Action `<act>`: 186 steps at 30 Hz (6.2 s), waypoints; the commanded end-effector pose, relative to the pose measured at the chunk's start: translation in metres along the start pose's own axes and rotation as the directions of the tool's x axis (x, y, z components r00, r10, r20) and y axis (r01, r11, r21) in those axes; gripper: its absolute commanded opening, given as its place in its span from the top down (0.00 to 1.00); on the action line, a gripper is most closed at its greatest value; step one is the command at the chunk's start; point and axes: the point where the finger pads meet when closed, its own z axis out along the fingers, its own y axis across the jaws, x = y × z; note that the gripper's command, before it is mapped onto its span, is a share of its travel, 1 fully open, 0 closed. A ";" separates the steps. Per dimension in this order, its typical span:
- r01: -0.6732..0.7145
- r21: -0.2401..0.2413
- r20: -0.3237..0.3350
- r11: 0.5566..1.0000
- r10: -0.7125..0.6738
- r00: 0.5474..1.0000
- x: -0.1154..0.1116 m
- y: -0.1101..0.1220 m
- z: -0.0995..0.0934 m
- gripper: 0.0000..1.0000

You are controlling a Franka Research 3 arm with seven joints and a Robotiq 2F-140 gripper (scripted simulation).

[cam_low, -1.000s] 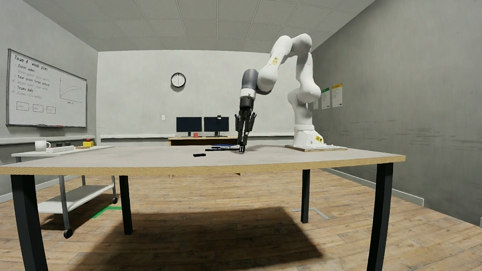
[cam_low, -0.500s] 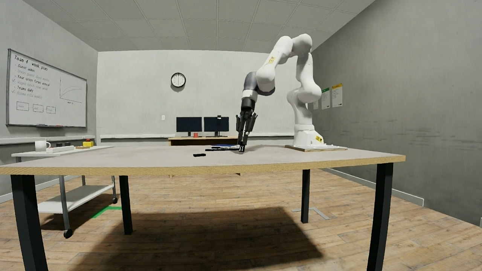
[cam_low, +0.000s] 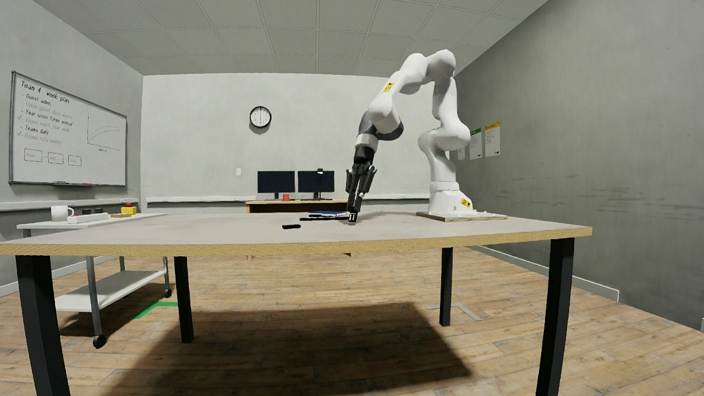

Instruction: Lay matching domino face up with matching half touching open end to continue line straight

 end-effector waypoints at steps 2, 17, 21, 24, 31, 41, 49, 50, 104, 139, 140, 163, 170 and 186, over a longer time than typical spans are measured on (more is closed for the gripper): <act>0.123 0.001 0.106 0.992 -0.122 0.987 0.003 0.000 0.000 0.77; 0.123 0.001 0.245 0.992 -0.119 0.962 0.012 -0.002 0.000 0.77; 0.123 0.001 0.302 0.992 -0.118 0.946 0.016 -0.002 0.000 0.77; 0.123 0.001 0.349 0.992 -0.116 0.930 0.020 -0.003 0.000 0.77; 0.123 0.001 0.420 0.992 -0.112 0.901 0.025 -0.003 0.002 0.77; 0.123 0.001 0.534 0.992 -0.105 0.839 0.033 -0.004 0.004 0.77; 0.123 0.002 0.588 0.992 -0.100 0.803 0.037 -0.005 0.006 0.77; 0.123 0.001 0.595 0.992 -0.100 0.797 0.038 -0.005 0.006 0.77; 0.123 0.002 0.760 0.992 -0.081 0.645 0.051 -0.006 0.015 0.77; 0.123 0.002 0.766 0.992 -0.080 0.638 0.051 -0.007 0.015 0.77; 0.123 0.002 0.766 0.992 -0.080 0.638 0.051 -0.007 0.015 0.77; 0.123 0.002 0.766 0.992 -0.080 0.638 0.052 -0.007 0.017 0.77; 0.123 0.002 0.766 0.992 -0.080 0.638 0.054 -0.007 0.020 0.77; 0.123 0.002 0.766 0.992 -0.080 0.638 0.056 -0.007 0.026 0.77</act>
